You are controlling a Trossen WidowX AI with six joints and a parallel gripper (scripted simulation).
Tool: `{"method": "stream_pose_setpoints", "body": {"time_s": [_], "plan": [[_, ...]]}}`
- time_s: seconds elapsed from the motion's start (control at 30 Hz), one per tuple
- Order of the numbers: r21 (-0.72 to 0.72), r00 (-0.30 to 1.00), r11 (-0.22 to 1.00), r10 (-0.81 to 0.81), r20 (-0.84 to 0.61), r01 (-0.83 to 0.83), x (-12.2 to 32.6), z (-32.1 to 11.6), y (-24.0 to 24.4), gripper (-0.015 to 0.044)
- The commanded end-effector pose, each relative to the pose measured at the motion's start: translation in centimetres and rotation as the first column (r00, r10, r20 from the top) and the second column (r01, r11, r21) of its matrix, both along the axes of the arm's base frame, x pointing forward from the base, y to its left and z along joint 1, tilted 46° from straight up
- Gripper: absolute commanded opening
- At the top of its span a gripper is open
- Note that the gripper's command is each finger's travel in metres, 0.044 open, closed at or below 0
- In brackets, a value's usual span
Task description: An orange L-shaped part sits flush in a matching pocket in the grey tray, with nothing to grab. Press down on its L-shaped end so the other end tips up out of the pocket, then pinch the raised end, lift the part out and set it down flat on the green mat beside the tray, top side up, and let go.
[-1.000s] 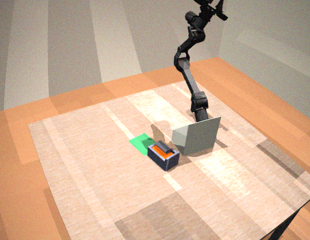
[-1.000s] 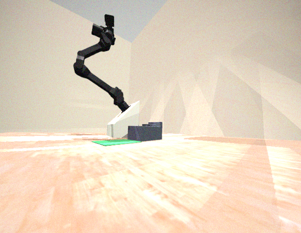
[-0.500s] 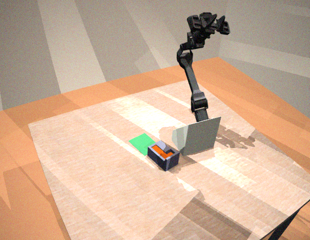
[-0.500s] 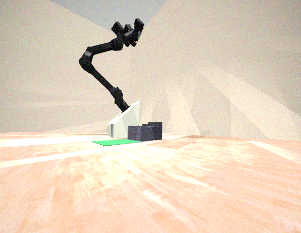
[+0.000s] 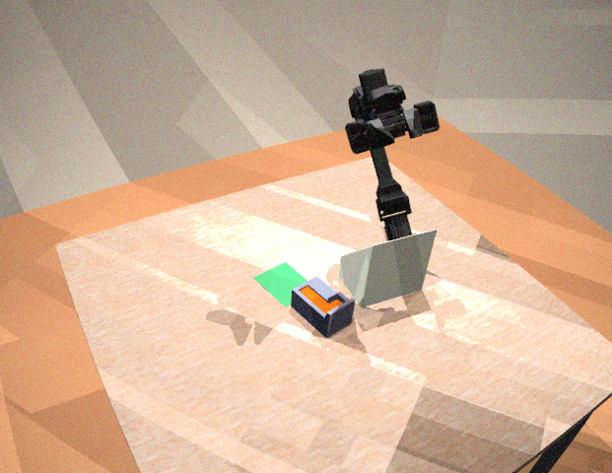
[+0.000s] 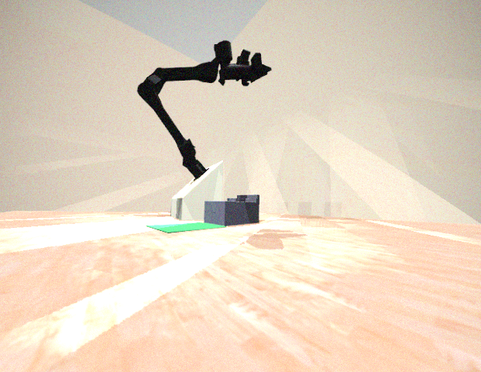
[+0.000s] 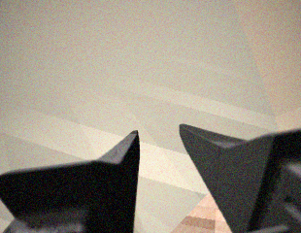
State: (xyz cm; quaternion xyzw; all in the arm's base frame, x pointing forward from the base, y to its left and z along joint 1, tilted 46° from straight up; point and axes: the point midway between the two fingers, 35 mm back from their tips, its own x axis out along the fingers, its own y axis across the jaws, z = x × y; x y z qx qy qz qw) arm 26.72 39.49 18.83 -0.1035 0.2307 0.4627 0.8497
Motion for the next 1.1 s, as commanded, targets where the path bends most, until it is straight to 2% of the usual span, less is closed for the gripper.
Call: {"method": "stream_pose_setpoints", "body": {"time_s": [0.0, 0.2, 0.43, 0.67, 0.87, 1.07], "plan": [[-0.174, 0.976, 0.972, -0.182, -0.117, 0.161, 2.5, -6.4, -3.8, 0.0180], [-0.407, 0.883, 0.854, -0.426, -0.194, 0.323, 4.3, -13.2, -10.0, 0.0180], [-0.679, 0.702, 0.600, -0.691, -0.172, 0.424, 4.2, -19.8, -18.8, 0.0180], [-0.892, 0.489, 0.236, -0.872, -0.019, 0.385, 1.3, -24.0, -28.8, 0.0180], [-0.967, 0.357, -0.102, -0.916, 0.183, 0.233, -2.8, -25.0, -36.8, 0.0180], [-0.968, 0.354, -0.115, -0.916, 0.191, 0.225, -2.9, -24.9, -37.1, 0.0180]]}}
